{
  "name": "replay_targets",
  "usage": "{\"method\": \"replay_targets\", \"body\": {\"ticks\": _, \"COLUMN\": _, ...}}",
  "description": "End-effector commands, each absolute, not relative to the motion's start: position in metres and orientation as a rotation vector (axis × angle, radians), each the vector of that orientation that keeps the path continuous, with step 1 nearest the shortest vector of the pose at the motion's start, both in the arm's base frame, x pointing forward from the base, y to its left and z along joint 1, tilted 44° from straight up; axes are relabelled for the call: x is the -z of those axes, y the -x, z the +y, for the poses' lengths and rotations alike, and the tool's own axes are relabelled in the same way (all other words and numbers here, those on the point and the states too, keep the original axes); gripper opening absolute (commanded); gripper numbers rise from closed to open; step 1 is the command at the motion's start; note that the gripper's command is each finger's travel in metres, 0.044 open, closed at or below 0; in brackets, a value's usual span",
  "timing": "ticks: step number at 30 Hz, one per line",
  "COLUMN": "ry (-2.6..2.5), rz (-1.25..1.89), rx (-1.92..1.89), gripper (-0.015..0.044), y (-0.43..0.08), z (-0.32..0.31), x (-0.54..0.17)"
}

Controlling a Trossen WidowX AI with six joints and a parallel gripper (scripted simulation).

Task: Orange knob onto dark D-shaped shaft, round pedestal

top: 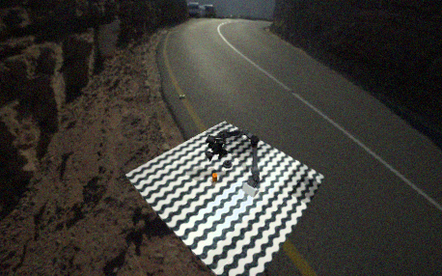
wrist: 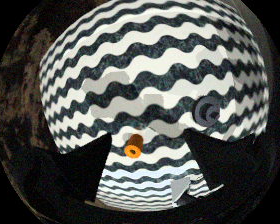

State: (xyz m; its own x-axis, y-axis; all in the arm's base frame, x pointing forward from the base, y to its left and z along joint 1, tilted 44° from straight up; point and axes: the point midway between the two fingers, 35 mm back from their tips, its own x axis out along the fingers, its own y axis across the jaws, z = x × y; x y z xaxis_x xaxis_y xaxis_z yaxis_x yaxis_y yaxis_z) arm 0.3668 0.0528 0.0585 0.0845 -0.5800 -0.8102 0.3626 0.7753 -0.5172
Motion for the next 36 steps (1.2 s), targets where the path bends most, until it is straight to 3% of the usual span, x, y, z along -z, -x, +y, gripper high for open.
{"method": "replay_targets", "body": {"ticks": 1, "ry": 0.333, "rz": 1.414, "rx": 0.718, "gripper": 0.044, "y": -0.334, "z": 0.089, "x": -0.022}}
{"method": "replay_targets", "body": {"ticks": 5, "ry": 0.43, "rz": 1.461, "rx": 0.733, "gripper": 0.044, "y": -0.309, "z": 0.108, "x": -0.004}}
{"method": "replay_targets", "body": {"ticks": 36, "ry": 0.431, "rz": 1.459, "rx": 0.734, "gripper": 0.044, "y": -0.303, "z": 0.062, "x": 0.046}}
